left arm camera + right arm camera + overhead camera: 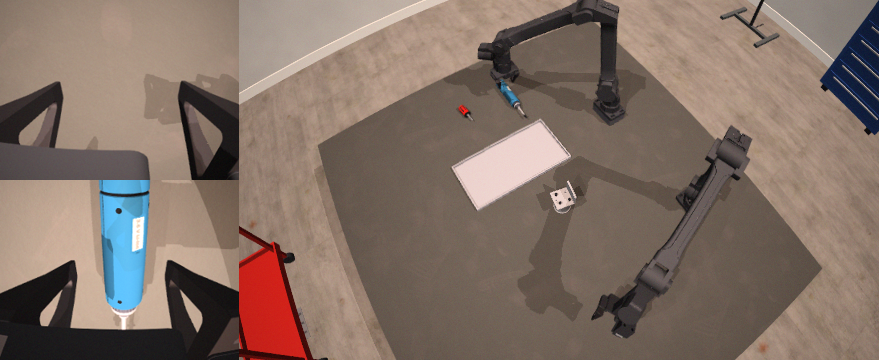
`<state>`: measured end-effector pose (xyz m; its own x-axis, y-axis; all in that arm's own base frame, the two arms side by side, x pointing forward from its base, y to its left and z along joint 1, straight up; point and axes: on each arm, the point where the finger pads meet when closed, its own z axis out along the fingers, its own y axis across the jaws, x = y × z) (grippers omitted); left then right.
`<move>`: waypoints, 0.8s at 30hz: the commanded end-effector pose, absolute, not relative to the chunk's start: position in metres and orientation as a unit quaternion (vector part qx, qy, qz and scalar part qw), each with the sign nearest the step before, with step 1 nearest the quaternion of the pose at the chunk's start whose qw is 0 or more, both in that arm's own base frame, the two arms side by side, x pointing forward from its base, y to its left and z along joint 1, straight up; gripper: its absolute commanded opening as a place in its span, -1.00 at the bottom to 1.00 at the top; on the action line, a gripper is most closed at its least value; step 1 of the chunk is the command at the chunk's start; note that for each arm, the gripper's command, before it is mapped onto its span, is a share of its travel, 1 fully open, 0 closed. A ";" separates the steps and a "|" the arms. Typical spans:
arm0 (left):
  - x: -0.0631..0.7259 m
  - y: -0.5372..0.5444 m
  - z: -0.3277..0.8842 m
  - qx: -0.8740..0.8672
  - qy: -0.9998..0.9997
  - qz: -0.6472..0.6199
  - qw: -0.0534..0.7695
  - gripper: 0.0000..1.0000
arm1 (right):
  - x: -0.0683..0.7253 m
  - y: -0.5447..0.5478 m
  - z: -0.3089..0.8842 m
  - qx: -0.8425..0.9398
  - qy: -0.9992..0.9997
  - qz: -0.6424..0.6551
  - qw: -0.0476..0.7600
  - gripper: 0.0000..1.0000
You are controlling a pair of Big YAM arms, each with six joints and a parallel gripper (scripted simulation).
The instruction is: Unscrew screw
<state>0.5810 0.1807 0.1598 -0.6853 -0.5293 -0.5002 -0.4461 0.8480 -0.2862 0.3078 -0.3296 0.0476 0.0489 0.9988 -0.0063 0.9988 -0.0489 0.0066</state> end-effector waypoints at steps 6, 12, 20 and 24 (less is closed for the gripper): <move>0.591 0.186 0.180 -0.269 0.908 -0.071 0.314 0.72 | 0.315 -0.338 0.059 0.724 0.690 0.000 0.017 0.30; 0.591 0.186 0.180 -0.269 0.908 -0.071 0.314 0.72 | 0.346 -0.332 0.060 0.684 0.729 0.013 0.018 0.30; 0.591 0.186 0.180 -0.269 0.908 -0.071 0.314 0.72 | 0.403 -0.313 0.064 0.592 0.804 0.043 0.030 0.30; 0.591 0.186 0.180 -0.269 0.908 -0.071 0.314 0.72 | 0.405 -0.317 0.064 0.586 0.808 0.045 0.031 0.30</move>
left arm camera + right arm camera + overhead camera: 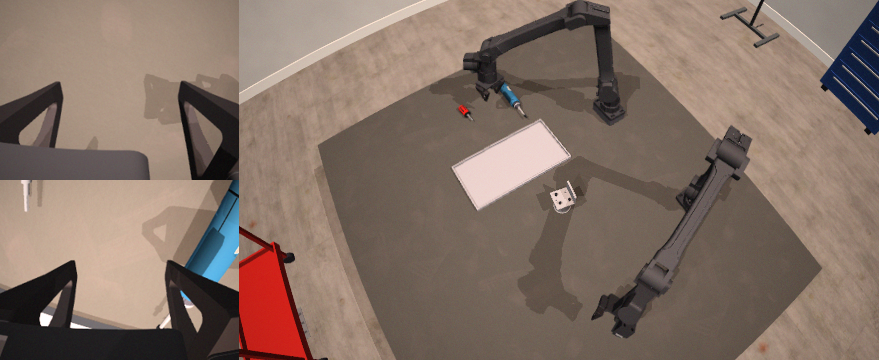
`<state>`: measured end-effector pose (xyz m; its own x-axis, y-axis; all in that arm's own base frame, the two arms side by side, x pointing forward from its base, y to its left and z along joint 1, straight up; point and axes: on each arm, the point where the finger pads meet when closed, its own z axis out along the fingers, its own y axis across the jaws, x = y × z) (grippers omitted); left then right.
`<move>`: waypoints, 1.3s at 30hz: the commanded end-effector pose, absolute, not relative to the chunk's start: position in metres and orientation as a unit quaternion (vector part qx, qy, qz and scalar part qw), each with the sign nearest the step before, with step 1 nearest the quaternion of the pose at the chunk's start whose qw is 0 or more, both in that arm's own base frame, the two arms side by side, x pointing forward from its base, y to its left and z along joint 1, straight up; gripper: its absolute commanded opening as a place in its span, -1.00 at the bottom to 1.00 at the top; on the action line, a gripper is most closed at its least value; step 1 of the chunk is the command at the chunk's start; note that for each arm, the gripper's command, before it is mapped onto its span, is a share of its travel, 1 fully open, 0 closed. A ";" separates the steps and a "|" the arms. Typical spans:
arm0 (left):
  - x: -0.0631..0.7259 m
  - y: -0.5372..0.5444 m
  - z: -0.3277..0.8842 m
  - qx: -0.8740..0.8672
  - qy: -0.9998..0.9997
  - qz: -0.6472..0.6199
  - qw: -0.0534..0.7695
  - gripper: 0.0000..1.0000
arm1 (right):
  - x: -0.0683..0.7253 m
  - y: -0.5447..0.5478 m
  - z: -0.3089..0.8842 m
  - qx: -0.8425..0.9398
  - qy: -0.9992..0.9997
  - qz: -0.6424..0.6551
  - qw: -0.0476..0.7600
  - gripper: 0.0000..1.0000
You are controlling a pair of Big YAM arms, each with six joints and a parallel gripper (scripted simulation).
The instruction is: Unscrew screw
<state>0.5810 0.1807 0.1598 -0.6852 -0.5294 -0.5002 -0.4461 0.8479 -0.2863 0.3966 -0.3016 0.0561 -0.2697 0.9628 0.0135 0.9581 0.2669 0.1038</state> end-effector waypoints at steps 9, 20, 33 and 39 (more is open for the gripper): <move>0.591 0.186 0.180 -0.269 0.908 -0.071 0.314 0.72 | 0.457 -0.283 0.066 0.490 0.868 0.072 0.041 0.30; 0.591 0.186 0.180 -0.269 0.908 -0.071 0.314 0.72 | 0.490 -0.270 0.068 0.420 0.902 0.093 0.050 0.30; 0.591 0.186 0.180 -0.269 0.908 -0.071 0.314 0.72 | 0.562 -0.201 0.072 0.253 0.956 0.131 0.068 0.30; 0.591 0.186 0.180 -0.269 0.908 -0.071 0.314 0.72 | 0.578 -0.181 0.072 0.209 0.965 0.142 0.074 0.30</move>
